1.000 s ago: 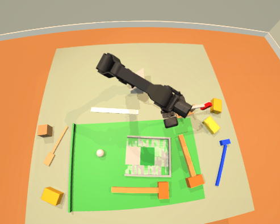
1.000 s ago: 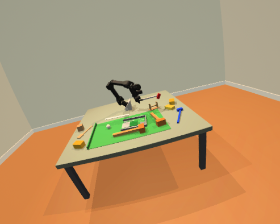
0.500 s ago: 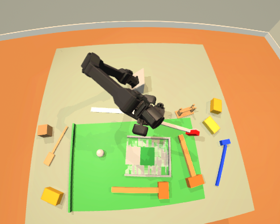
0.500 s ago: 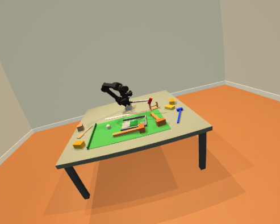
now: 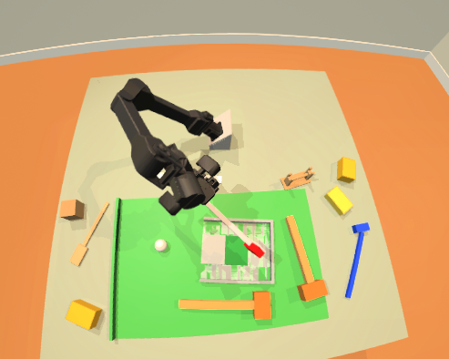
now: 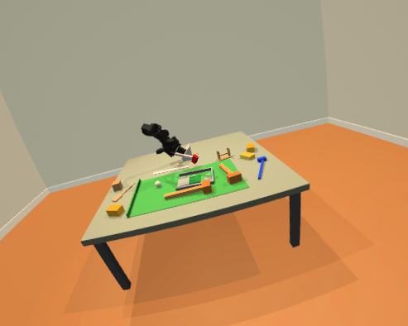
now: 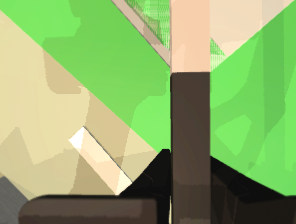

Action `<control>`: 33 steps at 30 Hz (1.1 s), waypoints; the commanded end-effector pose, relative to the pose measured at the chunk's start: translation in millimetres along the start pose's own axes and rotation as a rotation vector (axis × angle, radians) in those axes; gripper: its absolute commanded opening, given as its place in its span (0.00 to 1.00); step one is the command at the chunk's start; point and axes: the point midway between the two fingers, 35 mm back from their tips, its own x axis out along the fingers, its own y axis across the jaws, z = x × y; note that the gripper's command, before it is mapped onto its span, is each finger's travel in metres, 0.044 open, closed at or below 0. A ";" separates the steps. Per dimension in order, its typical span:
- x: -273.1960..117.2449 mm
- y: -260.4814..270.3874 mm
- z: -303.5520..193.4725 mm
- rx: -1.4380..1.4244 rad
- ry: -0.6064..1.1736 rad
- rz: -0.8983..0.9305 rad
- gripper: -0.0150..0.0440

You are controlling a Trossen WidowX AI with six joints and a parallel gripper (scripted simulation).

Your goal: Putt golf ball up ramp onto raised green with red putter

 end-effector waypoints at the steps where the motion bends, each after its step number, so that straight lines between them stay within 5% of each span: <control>1: -6.3 -15.5 -22.9 0.113 0.006 -0.024 0.25; 22: -34.5 -62.7 -173.3 0.757 0.076 -0.175 0.25; 33: -19.5 -65.4 -180.1 0.811 0.103 -0.174 0.25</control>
